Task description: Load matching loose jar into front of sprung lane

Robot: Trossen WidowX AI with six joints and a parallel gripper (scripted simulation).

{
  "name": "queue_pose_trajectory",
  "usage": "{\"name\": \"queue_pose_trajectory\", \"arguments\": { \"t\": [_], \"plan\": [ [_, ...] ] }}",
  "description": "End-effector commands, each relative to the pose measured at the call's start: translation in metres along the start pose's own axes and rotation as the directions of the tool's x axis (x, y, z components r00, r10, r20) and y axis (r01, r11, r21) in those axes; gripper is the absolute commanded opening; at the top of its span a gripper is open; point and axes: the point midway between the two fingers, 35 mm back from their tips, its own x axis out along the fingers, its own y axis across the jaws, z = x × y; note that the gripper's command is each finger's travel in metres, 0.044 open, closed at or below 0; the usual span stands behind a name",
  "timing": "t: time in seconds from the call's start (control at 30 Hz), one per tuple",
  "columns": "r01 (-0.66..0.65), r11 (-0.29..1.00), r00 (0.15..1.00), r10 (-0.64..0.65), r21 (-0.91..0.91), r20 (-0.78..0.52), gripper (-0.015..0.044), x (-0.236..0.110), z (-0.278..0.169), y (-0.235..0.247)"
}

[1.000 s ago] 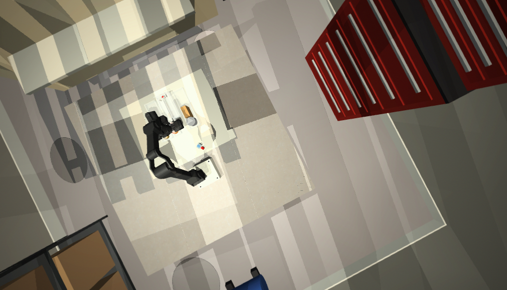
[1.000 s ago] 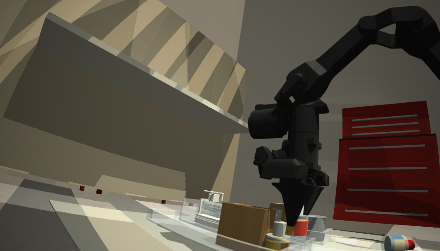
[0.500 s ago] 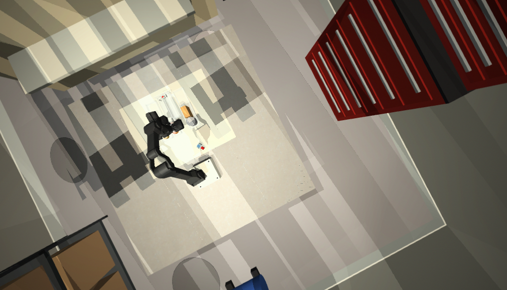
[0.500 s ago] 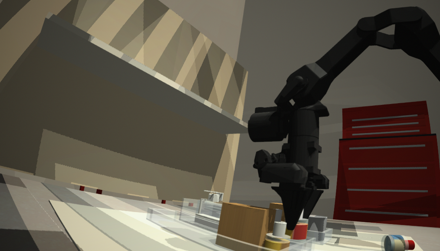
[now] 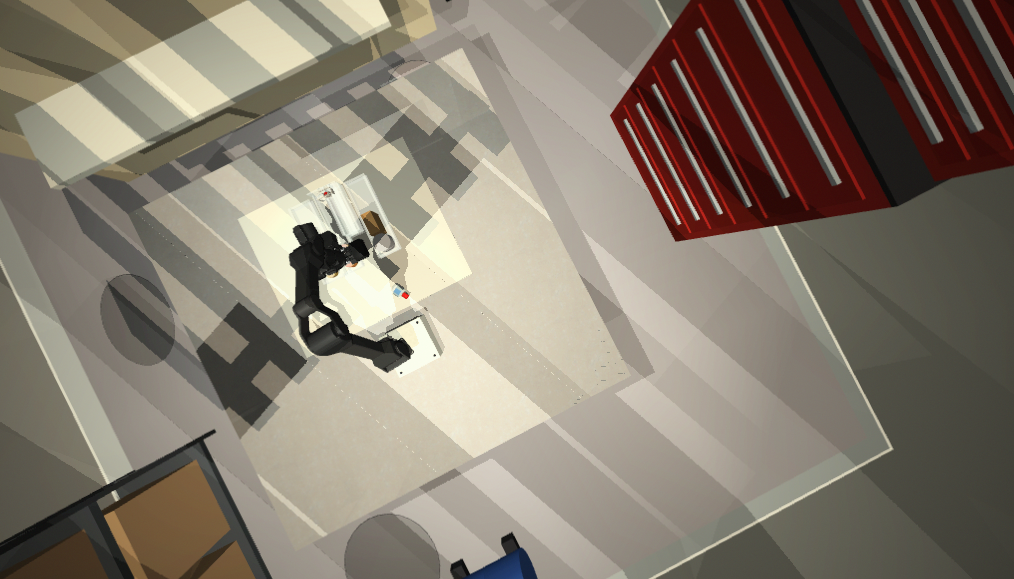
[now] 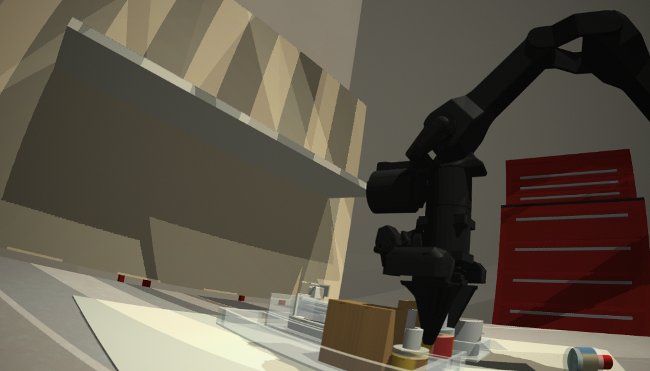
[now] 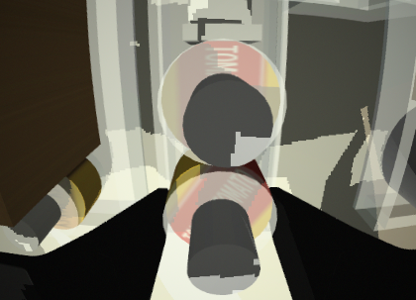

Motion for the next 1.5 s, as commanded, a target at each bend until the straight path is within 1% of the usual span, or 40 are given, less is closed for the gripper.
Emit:
{"name": "queue_pose_trajectory", "arguments": {
  "t": [0.0, 1.47],
  "plan": [
    [0.001, 1.000, 1.000, 0.000, -0.001, 0.024, 0.0000, 0.0002, 0.0056, -0.0005],
    [0.001, 1.000, 1.000, 0.000, -0.001, 0.024, 0.0000, 0.0057, -0.0010, -0.0005]
  ]
}}
